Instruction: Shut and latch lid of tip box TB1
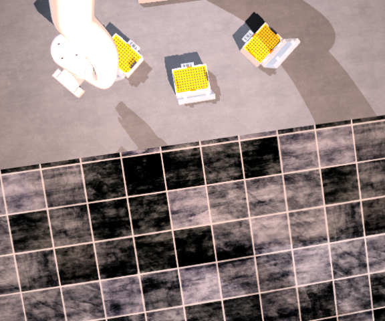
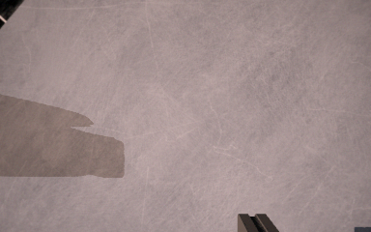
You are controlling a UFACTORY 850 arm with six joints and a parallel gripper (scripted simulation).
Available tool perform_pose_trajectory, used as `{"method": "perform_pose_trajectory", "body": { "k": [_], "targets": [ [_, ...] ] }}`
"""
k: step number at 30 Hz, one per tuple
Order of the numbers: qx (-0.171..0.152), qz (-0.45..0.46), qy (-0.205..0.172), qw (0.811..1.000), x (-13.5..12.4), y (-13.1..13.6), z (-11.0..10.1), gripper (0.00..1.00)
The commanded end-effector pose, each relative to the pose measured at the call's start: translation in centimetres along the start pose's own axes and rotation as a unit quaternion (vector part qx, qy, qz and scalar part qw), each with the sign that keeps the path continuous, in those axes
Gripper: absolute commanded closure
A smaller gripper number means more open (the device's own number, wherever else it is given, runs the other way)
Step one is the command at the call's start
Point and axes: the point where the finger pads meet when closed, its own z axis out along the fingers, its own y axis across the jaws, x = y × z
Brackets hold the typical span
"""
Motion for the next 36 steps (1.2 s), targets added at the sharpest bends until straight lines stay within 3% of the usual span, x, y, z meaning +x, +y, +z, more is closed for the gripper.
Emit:
{"method": "perform_pose_trajectory", "body": {
  "k": [1,36],
  "targets": [
    [0.0,0.0,0.001,1.0,-0.5,0.0,-0.2,1.0],
    [0.0,0.0,0.001,1.0,-4.6,0.0,-0.7,1.0]
  ]
}}
